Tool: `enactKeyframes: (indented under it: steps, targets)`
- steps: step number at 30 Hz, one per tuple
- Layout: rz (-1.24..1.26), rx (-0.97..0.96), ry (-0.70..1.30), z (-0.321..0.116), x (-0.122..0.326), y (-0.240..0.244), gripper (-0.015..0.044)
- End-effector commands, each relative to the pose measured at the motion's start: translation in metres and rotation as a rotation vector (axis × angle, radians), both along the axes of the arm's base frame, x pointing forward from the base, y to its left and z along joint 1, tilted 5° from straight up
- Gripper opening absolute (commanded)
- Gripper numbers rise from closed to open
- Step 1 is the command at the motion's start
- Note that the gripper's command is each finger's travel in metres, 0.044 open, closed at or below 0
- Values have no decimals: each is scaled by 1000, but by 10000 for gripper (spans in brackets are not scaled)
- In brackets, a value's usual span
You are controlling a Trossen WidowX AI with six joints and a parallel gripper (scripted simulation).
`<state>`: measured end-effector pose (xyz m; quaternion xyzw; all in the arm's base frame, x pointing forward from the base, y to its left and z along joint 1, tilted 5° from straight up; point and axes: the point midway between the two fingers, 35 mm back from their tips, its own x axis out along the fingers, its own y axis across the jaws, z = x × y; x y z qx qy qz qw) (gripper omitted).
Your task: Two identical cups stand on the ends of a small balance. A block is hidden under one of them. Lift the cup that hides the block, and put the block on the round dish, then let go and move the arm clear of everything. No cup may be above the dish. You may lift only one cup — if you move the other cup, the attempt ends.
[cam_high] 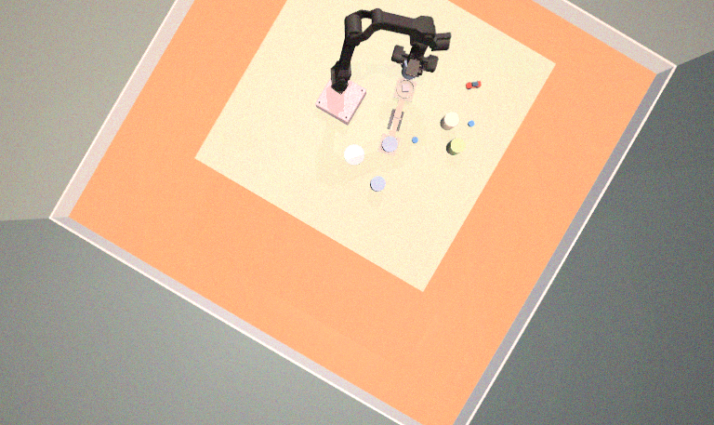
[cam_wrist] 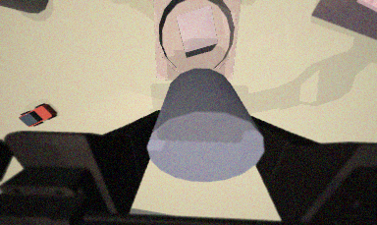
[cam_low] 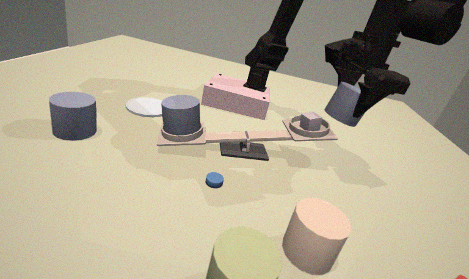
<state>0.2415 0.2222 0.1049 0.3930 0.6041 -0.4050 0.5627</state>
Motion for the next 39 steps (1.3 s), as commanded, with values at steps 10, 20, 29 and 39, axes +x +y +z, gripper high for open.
enactKeyframes:
  steps: [10, 20, 29, 39]
  targets:
    - [-3, 14, 2, -42, -43, 43, 0]
    - [-3, 14, 2, -80, -45, 44, 0]
    - [-3, 14, 2, -88, -46, 45, 0]
    - [3, 12, 0, -94, -45, 45, 79]
